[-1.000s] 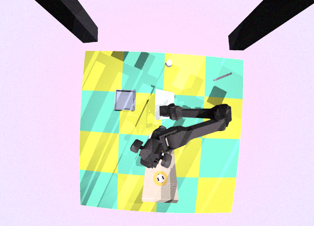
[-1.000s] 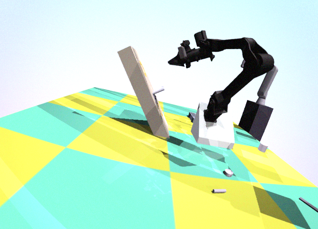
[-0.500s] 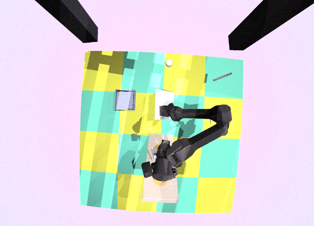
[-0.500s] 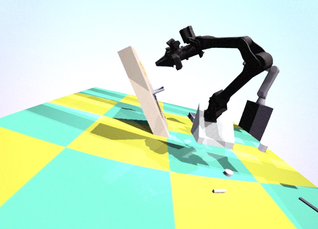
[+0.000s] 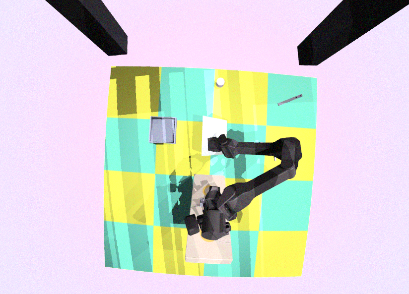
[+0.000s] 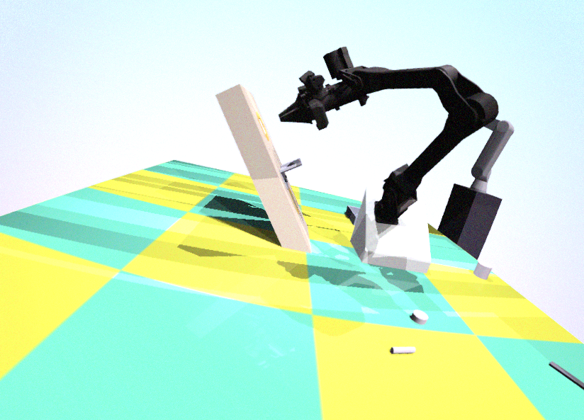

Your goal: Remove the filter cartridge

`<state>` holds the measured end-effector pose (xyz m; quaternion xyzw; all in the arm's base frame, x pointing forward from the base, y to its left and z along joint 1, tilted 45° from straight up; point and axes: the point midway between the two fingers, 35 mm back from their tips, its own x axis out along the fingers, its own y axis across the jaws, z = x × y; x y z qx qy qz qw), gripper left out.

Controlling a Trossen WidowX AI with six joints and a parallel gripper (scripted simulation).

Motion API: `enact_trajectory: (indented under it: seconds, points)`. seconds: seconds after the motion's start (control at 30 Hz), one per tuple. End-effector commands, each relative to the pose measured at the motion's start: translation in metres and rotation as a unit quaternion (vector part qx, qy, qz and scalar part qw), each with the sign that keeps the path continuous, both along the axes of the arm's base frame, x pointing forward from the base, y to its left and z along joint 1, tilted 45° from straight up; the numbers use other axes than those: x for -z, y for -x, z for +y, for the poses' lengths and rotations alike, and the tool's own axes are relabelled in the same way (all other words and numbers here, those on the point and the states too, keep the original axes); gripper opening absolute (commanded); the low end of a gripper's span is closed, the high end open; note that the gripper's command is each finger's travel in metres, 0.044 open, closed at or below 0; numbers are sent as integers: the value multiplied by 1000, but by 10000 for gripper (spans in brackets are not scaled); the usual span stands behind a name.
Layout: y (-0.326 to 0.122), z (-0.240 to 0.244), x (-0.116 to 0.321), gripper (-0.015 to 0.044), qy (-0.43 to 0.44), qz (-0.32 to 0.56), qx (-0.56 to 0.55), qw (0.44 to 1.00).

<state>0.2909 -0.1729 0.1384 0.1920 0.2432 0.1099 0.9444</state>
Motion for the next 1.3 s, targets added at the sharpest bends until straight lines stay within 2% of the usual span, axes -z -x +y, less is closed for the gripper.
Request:
enact_trajectory:
  seconds: [0.0, 0.7, 1.27]
  points:
    - [-5, 3, 5, 110, -3, 4, 1, 1000]
    - [-34, 15, 17, 110, -5, 0, 2, 1000]
    - [-34, 15, 19, 110, -5, 0, 2, 1000]
